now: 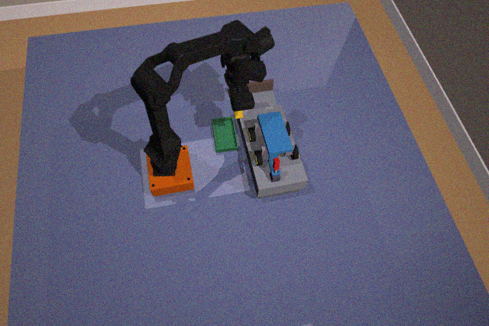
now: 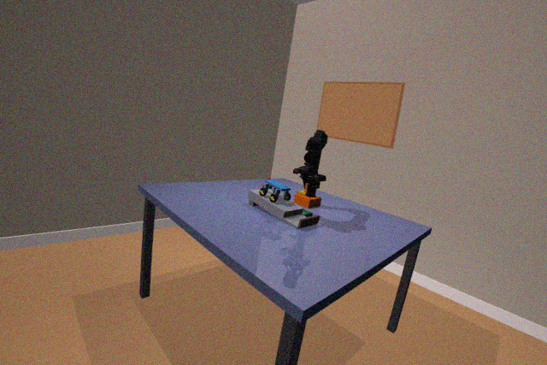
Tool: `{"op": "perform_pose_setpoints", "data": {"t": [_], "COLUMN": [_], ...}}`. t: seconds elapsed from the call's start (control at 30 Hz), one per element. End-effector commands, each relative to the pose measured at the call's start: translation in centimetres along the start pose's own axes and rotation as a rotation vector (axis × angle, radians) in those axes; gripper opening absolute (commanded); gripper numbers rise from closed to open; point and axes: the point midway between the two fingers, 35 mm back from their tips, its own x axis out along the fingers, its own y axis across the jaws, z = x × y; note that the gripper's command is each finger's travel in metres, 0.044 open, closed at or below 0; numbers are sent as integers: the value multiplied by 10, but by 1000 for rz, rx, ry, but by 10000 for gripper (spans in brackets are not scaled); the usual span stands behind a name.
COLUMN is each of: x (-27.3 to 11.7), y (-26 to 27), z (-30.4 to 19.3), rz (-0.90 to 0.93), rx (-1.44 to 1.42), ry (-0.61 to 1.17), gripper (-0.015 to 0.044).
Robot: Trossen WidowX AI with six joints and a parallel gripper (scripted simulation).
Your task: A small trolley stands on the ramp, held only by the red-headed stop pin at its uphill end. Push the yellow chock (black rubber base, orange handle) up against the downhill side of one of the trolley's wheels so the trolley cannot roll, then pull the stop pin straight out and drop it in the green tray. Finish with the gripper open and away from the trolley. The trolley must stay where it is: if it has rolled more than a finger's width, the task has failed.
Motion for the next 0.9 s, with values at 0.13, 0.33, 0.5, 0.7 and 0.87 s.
{"op": "perform_pose_setpoints", "data": {"t": [0.13,0.33,0.5,0.7,0.87], "x": [-1,2,4,6,20], "y": [9,10,11,11,10], "z": [2,12,25,32,31], "rz": [-104,-104,-104,-104,-104], "rx": [6,6,6,6,6], "ry": [-6,-7,-8,-8,-8], "gripper": [0,0,0,0,0]}}
